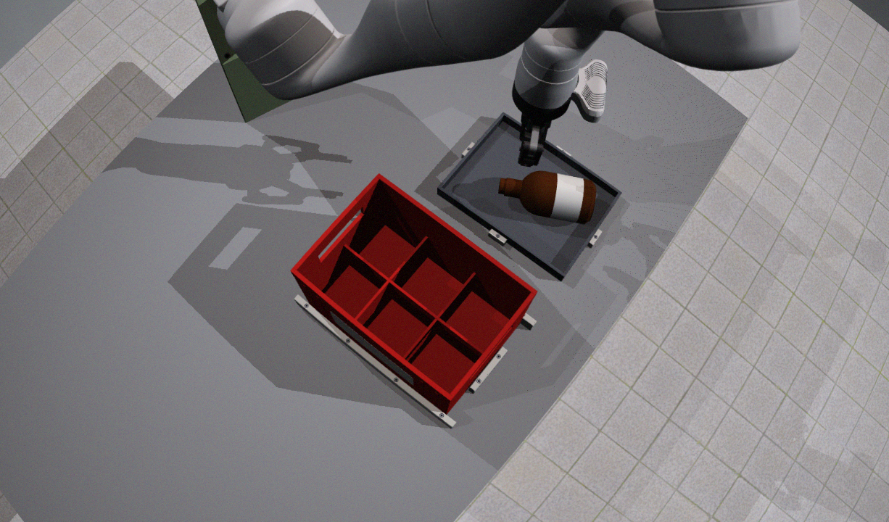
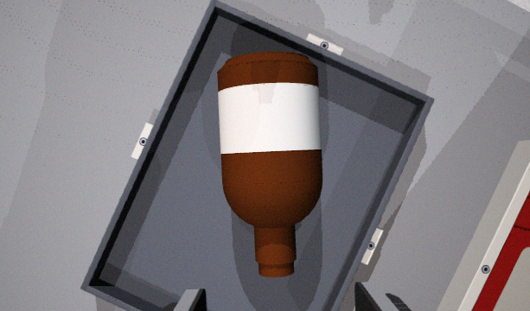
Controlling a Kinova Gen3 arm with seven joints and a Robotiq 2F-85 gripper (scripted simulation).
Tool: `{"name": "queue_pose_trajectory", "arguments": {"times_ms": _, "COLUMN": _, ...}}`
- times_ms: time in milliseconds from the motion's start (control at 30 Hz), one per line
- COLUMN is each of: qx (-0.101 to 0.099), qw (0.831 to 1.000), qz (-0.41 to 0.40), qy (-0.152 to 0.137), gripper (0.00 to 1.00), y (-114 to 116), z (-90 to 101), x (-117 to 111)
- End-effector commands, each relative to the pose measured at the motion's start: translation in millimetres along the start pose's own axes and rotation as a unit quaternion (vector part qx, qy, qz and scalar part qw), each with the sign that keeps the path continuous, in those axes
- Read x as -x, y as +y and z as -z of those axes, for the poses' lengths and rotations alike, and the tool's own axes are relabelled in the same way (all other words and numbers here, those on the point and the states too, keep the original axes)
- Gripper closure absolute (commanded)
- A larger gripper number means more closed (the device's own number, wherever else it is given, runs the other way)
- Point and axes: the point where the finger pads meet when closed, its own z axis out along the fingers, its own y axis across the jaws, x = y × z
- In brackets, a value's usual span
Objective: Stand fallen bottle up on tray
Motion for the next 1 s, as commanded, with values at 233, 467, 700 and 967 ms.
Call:
{"name": "queue_pose_trajectory", "arguments": {"times_ms": 233, "qx": 0.0, "qw": 1.0, "qz": 0.0, "qy": 0.0, "gripper": 0.36, "y": 0, "z": -7.0, "x": 0}}
{"name": "queue_pose_trajectory", "arguments": {"times_ms": 467, "qx": 0.0, "qw": 1.0, "qz": 0.0, "qy": 0.0, "gripper": 0.36, "y": 0, "z": -21.7, "x": 0}}
{"name": "queue_pose_trajectory", "arguments": {"times_ms": 700, "qx": 0.0, "qw": 1.0, "qz": 0.0, "qy": 0.0, "gripper": 0.36, "y": 0, "z": -36.1, "x": 0}}
{"name": "queue_pose_trajectory", "arguments": {"times_ms": 967, "qx": 0.0, "qw": 1.0, "qz": 0.0, "qy": 0.0, "gripper": 0.36, "y": 0, "z": -62.9, "x": 0}}
